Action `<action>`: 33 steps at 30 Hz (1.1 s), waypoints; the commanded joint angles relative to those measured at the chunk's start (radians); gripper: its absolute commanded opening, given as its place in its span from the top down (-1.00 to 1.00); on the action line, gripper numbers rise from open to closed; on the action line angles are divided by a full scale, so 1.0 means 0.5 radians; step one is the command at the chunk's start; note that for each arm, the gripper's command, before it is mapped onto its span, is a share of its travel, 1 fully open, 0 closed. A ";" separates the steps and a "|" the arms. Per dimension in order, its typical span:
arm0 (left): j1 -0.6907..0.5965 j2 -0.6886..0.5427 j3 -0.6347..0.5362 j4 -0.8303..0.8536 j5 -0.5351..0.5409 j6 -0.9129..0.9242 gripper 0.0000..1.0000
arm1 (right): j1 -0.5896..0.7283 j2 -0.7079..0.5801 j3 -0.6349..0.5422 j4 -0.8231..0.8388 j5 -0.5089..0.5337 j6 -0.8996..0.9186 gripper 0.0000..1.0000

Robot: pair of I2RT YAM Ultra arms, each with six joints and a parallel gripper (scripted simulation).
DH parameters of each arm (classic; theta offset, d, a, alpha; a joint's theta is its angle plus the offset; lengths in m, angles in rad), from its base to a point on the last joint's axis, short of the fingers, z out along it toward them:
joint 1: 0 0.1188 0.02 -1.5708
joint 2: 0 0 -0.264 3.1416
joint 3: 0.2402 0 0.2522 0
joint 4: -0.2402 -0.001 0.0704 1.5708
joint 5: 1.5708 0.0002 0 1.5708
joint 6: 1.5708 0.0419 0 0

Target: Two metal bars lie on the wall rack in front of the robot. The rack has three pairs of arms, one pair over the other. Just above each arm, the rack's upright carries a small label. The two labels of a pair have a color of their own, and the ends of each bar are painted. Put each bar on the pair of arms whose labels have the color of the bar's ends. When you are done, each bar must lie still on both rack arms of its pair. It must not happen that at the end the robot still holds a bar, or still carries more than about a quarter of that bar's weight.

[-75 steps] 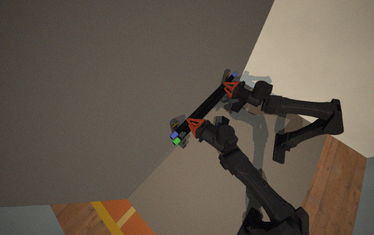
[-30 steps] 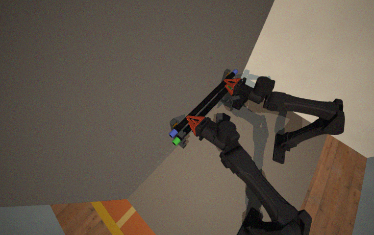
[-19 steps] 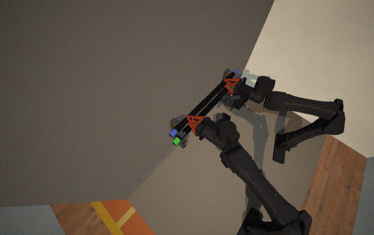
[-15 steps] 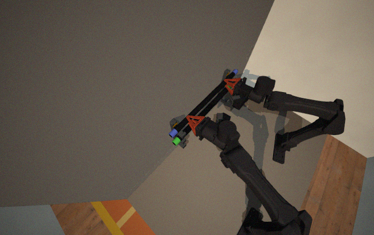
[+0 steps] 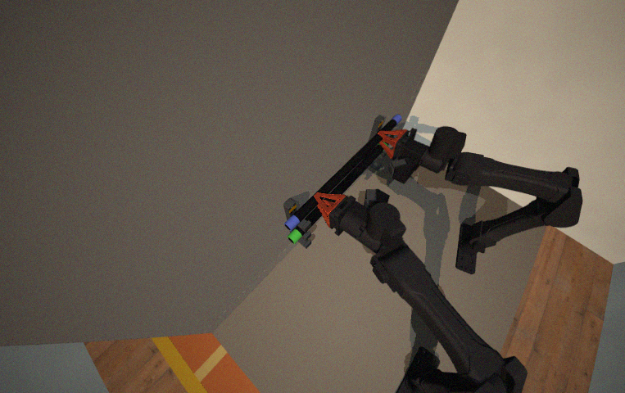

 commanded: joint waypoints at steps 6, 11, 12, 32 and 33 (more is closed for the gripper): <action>-0.027 -0.156 -0.032 0.159 -0.049 0.083 1.00 | 0.019 -0.155 -0.015 0.151 0.034 -0.041 1.00; -0.034 -0.177 -0.057 0.164 -0.055 0.083 1.00 | 0.023 -0.176 -0.038 0.150 0.038 -0.040 1.00; -0.036 -0.183 -0.065 0.165 -0.057 0.083 1.00 | 0.025 -0.183 -0.045 0.150 0.040 -0.040 1.00; -0.073 -0.299 -0.199 0.182 -0.095 0.082 1.00 | 0.058 -0.305 -0.161 0.144 0.074 -0.039 1.00; -0.075 -0.305 -0.205 0.182 -0.097 0.082 1.00 | 0.060 -0.312 -0.166 0.142 0.076 -0.039 1.00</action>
